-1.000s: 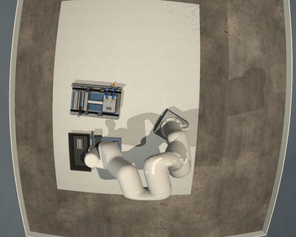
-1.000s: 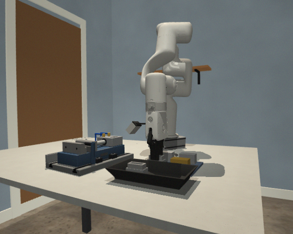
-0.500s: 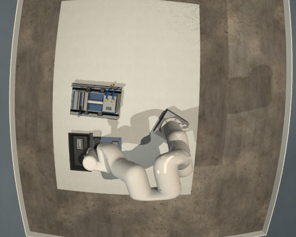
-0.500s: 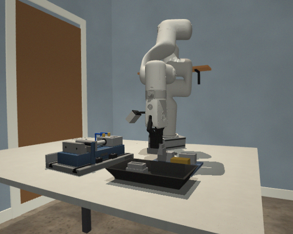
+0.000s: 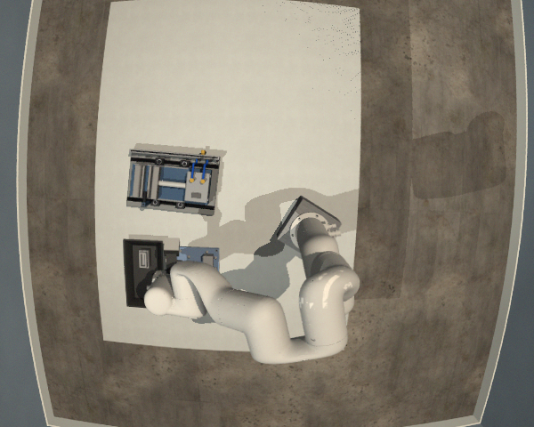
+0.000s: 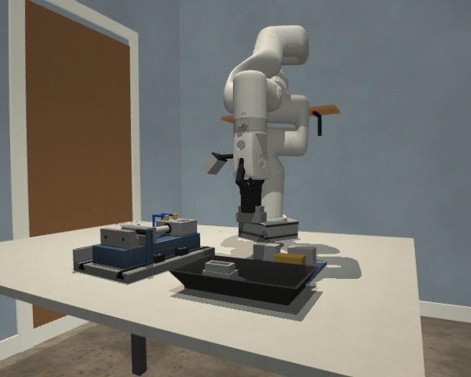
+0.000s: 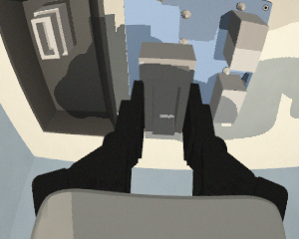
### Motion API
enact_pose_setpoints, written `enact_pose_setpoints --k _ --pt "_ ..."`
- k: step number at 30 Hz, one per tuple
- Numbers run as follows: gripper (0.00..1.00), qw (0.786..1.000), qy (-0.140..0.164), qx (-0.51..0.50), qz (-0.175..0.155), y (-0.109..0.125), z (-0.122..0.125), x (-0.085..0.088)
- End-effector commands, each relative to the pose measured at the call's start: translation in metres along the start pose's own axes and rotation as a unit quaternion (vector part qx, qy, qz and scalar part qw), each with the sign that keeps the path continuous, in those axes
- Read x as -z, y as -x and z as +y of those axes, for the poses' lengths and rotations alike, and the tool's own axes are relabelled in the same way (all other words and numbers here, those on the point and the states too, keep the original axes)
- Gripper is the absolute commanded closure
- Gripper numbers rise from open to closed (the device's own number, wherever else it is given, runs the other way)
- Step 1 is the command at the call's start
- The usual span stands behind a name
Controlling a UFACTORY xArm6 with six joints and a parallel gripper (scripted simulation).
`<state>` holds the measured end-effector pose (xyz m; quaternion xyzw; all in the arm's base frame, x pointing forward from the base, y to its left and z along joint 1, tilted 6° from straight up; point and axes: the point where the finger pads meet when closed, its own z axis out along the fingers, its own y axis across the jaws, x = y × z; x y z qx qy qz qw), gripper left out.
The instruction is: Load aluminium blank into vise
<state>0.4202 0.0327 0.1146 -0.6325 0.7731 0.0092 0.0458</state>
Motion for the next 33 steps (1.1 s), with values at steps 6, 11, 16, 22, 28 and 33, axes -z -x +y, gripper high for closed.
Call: enact_pose_setpoints --k 6,11,16,22,28,33 --pt "1.00 1.000 -0.002 0.000 -0.001 0.000 -0.001 0.016" --pt "1.00 1.000 -0.002 0.000 -0.001 0.001 -0.003 0.016" --pt "1.00 1.000 -0.002 0.000 -0.001 0.007 -0.011 0.018" --pt "1.00 1.000 -0.002 0.000 -0.001 0.033 -0.052 0.022" --pt "1.00 1.000 -0.002 0.000 -0.001 0.057 -0.084 0.023" --pt "1.00 1.000 -0.002 0.000 -0.001 0.075 -0.106 0.021"
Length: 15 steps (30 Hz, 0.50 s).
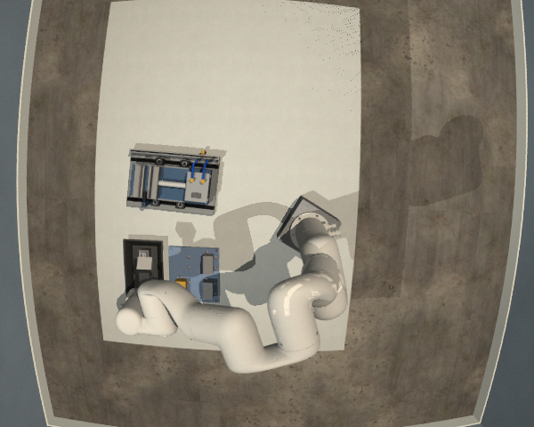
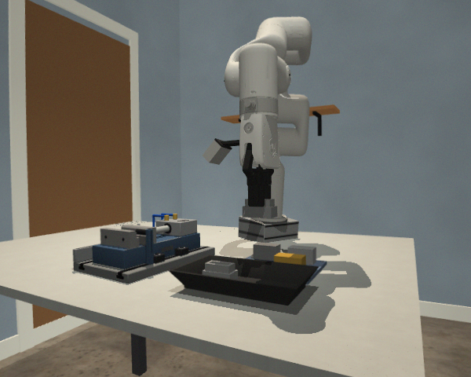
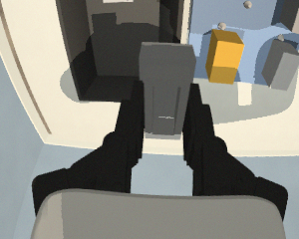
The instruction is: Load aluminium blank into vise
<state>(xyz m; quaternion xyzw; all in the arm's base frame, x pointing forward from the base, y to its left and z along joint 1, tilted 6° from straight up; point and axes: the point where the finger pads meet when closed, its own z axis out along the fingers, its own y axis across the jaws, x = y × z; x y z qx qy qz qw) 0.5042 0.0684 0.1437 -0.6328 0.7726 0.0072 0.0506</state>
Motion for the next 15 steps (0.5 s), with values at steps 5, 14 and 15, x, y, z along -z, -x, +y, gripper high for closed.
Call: enact_pose_setpoints --k 5,14,15 --pt "1.00 1.000 0.003 -0.001 0.002 0.039 -0.050 -0.005" --pt "1.00 1.000 0.003 -0.001 0.002 0.043 -0.054 -0.006" --pt "1.00 1.000 0.003 -0.001 0.002 0.043 -0.054 -0.006"
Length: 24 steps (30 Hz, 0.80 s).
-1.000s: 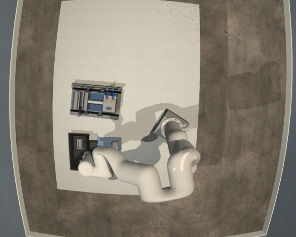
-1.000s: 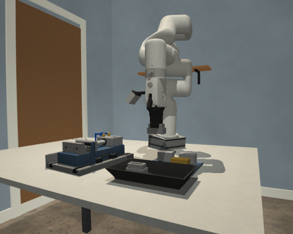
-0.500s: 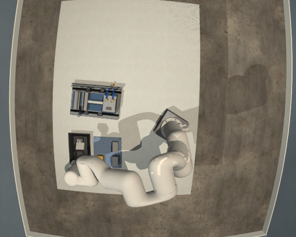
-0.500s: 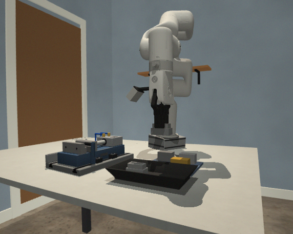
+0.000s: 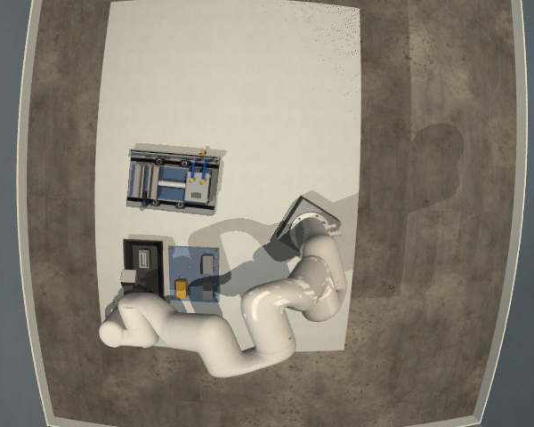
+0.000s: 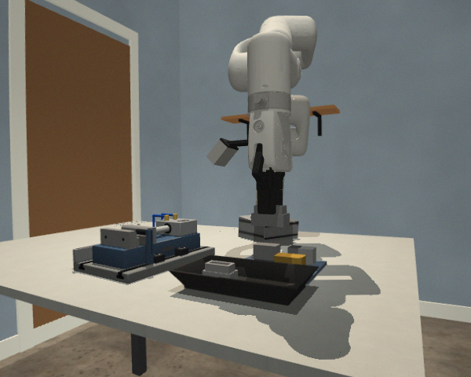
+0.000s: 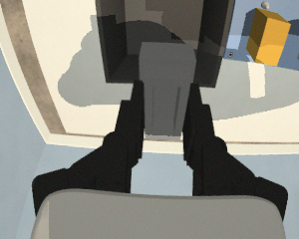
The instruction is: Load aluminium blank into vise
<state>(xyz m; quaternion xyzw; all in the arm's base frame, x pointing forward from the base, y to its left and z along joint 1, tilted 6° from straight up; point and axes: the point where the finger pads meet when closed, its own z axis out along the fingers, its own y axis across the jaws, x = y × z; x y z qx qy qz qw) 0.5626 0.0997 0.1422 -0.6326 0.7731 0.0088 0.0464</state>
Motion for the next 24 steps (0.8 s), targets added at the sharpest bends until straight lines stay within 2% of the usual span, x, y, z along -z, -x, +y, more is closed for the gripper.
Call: enact_pose_setpoints --k 1,24 --pt "1.00 1.000 -0.001 0.000 0.000 0.0015 -0.0029 0.0022" --pt "1.00 1.000 -0.001 0.000 0.000 0.0016 -0.0030 -0.0018"
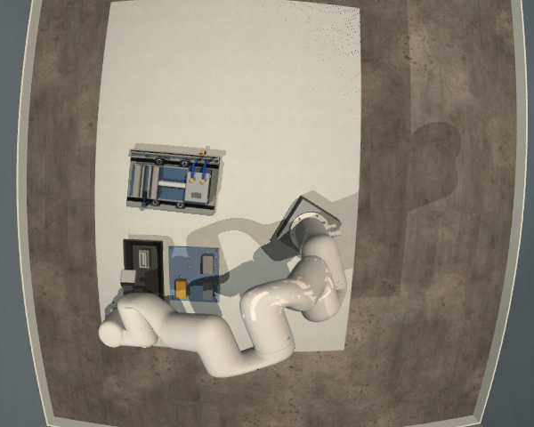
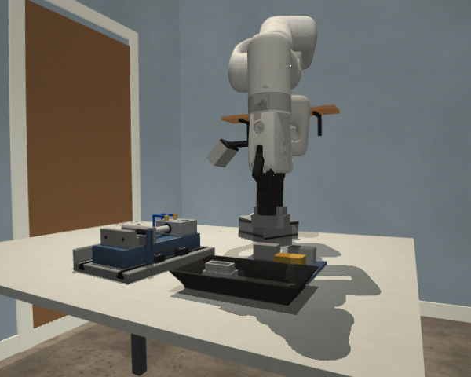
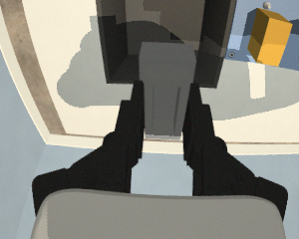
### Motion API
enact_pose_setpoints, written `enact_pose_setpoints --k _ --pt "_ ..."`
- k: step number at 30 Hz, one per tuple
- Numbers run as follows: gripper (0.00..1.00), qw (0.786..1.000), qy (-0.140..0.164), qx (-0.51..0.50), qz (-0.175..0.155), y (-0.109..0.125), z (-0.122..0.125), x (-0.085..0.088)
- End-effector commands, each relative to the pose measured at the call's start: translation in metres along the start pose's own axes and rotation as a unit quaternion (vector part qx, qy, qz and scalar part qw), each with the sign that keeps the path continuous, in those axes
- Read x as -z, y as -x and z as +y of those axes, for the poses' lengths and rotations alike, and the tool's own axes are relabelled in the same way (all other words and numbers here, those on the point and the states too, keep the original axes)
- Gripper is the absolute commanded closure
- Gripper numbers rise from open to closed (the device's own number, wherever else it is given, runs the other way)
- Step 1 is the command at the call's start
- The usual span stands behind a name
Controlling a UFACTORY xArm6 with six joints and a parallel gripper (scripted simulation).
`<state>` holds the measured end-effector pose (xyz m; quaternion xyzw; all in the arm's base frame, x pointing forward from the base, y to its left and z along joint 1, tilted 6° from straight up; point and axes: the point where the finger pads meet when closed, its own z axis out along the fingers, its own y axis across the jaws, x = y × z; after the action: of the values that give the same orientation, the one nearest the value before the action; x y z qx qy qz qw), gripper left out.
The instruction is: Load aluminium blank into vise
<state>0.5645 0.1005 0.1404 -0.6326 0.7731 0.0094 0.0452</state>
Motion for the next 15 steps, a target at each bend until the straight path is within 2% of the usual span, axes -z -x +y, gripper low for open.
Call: enact_pose_setpoints --k 1,15 --pt "1.00 1.000 -0.002 0.000 -0.001 0.001 -0.001 -0.001" --pt "1.00 1.000 -0.002 0.000 -0.001 0.001 -0.002 -0.014"
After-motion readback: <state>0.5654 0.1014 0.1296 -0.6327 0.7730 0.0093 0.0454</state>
